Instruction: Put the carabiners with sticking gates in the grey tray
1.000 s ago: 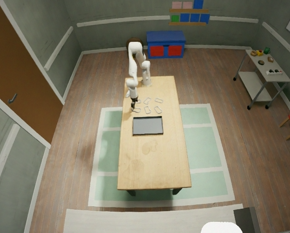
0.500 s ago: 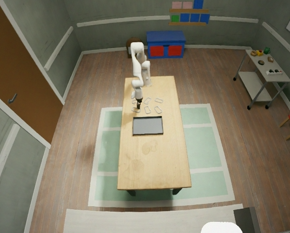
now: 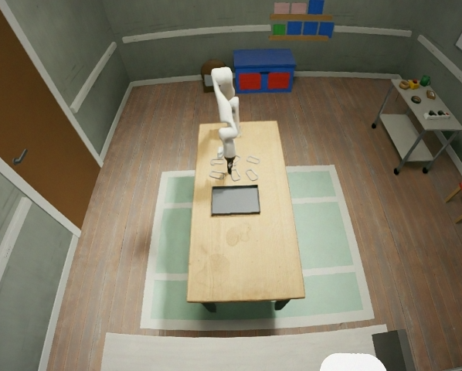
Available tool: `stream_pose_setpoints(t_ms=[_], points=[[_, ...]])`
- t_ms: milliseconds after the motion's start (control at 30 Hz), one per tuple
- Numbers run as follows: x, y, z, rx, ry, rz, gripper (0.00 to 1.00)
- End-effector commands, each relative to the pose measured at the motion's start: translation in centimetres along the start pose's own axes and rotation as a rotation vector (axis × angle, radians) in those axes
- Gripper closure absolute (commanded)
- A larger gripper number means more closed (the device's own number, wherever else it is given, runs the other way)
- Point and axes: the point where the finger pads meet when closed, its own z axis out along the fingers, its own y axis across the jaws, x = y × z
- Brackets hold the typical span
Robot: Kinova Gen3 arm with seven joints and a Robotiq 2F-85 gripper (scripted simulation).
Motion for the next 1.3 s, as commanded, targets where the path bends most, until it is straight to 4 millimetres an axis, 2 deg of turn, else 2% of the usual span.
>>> stream_pose_setpoints(t_ms=[0, 33, 67, 600, 633, 1167, 1200, 1267], points=[[-0.1, 0.0, 0.0, 0.001, 0.0, -0.003, 0.0], [-0.1, 0.0, 0.0, 0.001, 0.0, -0.003, 0.0], [-0.5, 0.3, -5.0, 0.002, 0.0, 0.0, 0.0], [-0.5, 0.3, -5.0, 0.002, 0.0, 0.0, 0.0], [-0.9, 0.7, -9.8, -0.002, 0.0, 0.0, 0.0], [-0.9, 0.7, -9.8, -0.002, 0.0, 0.0, 0.0], [-1.4, 1.0, -14.7, -0.005, 0.0, 0.0, 0.0], [-1.4, 1.0, -14.7, -0.005, 0.0, 0.0, 0.0]])
